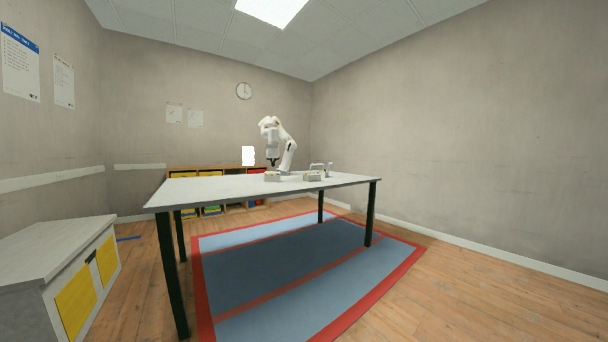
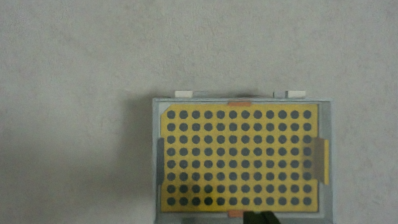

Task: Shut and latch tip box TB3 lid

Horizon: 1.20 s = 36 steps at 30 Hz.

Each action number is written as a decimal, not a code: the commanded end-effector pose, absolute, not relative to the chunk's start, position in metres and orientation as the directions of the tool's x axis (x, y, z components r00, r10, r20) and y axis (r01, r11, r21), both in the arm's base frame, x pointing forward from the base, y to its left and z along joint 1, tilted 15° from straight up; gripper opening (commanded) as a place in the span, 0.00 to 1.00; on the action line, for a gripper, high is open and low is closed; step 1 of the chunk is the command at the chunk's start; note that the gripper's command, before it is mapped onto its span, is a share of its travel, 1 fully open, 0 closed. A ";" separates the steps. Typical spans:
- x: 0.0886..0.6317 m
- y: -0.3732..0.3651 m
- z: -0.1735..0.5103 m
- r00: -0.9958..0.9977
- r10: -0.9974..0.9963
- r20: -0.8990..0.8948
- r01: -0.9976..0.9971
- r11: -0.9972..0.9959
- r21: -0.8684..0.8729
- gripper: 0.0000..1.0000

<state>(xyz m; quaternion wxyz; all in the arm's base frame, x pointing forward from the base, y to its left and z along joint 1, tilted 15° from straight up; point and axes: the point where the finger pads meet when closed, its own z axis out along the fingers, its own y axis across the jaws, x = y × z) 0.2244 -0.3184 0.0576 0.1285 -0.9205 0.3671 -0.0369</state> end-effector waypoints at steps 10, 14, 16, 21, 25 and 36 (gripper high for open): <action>0.226 -0.318 0.054 0.727 -0.686 -0.023 -0.667 -0.698 -0.262 0.00; 0.227 -0.317 0.047 0.727 -0.686 -0.023 -0.667 -0.698 -0.262 0.00; 0.227 -0.316 0.044 0.727 -0.686 -0.023 -0.667 -0.698 -0.262 0.00; 0.228 -0.315 0.039 0.727 -0.686 -0.023 -0.667 -0.698 -0.262 0.00; 0.229 -0.314 0.033 0.727 -0.686 -0.023 -0.667 -0.698 -0.262 0.00; 0.230 -0.313 0.030 0.727 -0.686 -0.023 -0.667 -0.698 -0.262 0.00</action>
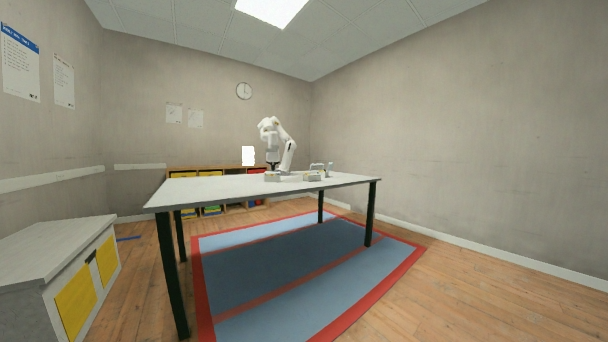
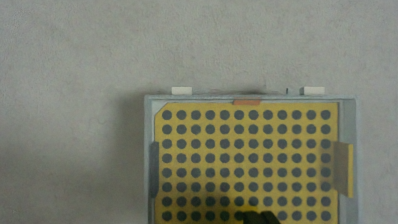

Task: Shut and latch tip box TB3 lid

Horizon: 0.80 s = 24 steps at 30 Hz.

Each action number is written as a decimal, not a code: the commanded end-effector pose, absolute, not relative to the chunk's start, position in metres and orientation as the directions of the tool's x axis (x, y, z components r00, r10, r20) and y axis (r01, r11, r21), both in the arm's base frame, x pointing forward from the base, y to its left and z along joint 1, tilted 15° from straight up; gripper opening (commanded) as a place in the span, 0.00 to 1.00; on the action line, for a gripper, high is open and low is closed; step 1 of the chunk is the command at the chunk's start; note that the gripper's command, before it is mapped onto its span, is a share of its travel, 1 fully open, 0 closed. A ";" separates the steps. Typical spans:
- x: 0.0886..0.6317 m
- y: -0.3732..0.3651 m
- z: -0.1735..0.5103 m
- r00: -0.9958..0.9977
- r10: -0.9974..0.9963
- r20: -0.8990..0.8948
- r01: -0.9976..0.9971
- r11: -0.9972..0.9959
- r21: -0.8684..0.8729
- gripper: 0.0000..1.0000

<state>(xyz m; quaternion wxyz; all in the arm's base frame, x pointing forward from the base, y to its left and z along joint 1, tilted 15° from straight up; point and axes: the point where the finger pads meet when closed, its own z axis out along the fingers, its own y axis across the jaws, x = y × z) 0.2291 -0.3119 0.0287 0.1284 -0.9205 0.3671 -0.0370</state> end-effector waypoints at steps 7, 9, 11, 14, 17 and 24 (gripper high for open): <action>0.230 -0.313 0.028 0.727 -0.686 -0.023 -0.667 -0.698 -0.262 0.00; 0.230 -0.313 0.028 0.727 -0.686 -0.023 -0.667 -0.698 -0.262 0.00; 0.230 -0.313 0.027 0.727 -0.686 -0.023 -0.667 -0.698 -0.262 0.00; 0.230 -0.313 0.026 0.727 -0.686 -0.023 -0.667 -0.698 -0.262 0.00; 0.230 -0.312 0.025 0.727 -0.686 -0.023 -0.667 -0.698 -0.262 0.00; 0.231 -0.312 0.023 0.727 -0.686 -0.023 -0.667 -0.698 -0.262 0.00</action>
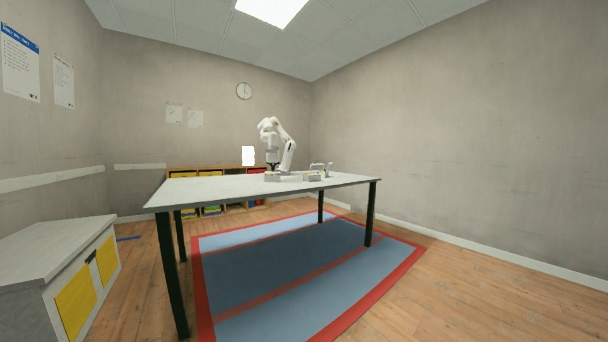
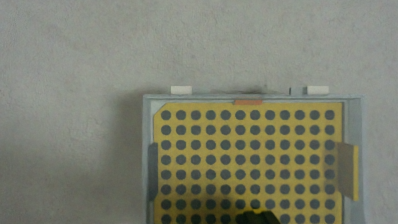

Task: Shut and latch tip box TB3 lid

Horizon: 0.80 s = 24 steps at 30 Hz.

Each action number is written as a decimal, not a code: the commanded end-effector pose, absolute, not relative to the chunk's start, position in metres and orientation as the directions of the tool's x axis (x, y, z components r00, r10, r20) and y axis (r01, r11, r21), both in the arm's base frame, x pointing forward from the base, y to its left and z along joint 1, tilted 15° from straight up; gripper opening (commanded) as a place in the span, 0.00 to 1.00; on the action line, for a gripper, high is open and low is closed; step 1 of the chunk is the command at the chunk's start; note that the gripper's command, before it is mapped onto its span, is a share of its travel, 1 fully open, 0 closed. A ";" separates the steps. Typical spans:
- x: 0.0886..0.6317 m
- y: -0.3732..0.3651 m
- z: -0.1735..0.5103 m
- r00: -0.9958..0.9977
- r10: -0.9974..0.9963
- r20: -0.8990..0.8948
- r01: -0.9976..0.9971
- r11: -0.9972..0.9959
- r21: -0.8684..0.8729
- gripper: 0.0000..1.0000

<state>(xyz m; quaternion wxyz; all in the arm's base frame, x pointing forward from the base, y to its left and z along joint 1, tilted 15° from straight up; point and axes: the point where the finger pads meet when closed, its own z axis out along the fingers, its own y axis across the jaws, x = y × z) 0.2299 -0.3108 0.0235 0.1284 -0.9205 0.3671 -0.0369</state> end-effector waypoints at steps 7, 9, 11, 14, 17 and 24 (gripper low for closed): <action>0.231 -0.311 0.021 0.727 -0.686 -0.023 -0.667 -0.698 -0.262 0.00; 0.231 -0.311 0.021 0.727 -0.686 -0.023 -0.667 -0.698 -0.262 0.00; 0.231 -0.311 0.021 0.727 -0.686 -0.023 -0.667 -0.698 -0.262 0.00; 0.231 -0.311 0.021 0.727 -0.686 -0.023 -0.667 -0.698 -0.262 0.00; 0.231 -0.311 0.021 0.727 -0.686 -0.023 -0.667 -0.698 -0.262 0.00; 0.231 -0.311 0.021 0.727 -0.686 -0.023 -0.667 -0.698 -0.262 0.00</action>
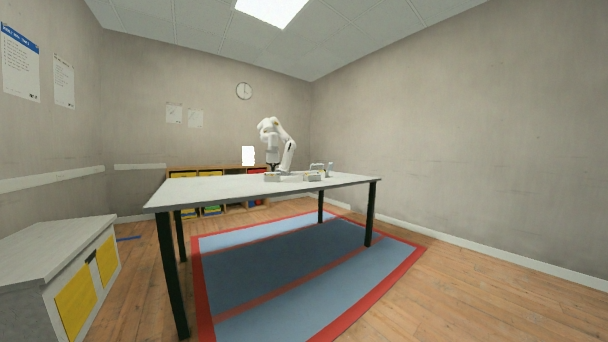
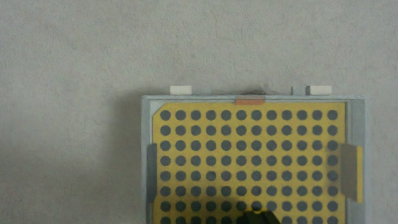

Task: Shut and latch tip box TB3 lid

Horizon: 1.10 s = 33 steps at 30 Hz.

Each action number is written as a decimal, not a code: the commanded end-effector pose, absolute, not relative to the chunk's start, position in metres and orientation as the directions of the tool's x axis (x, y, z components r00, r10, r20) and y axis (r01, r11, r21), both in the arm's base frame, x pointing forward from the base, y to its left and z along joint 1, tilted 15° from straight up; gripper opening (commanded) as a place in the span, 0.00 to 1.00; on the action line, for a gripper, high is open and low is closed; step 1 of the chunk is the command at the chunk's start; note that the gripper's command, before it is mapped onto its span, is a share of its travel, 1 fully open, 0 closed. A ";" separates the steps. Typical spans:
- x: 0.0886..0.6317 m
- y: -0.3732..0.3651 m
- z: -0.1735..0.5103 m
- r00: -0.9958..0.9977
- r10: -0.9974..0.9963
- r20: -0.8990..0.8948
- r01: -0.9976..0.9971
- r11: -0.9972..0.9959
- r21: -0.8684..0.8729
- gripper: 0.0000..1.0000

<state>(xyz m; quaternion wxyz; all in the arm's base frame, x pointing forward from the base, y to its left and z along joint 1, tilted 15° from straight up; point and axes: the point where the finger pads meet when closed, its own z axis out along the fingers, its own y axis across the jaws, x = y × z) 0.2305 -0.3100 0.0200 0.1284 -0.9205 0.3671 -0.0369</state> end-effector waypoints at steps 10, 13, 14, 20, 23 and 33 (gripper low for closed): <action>0.231 -0.311 0.021 0.727 -0.686 -0.023 -0.667 -0.698 -0.262 0.00; 0.231 -0.311 0.021 0.727 -0.686 -0.023 -0.667 -0.698 -0.262 0.00; 0.231 -0.311 0.021 0.727 -0.686 -0.023 -0.667 -0.698 -0.262 0.00; 0.231 -0.311 0.021 0.727 -0.686 -0.023 -0.667 -0.698 -0.262 0.00; 0.231 -0.312 0.024 0.727 -0.686 -0.023 -0.667 -0.698 -0.262 0.00; 0.228 -0.316 0.040 0.727 -0.686 -0.023 -0.667 -0.698 -0.262 0.00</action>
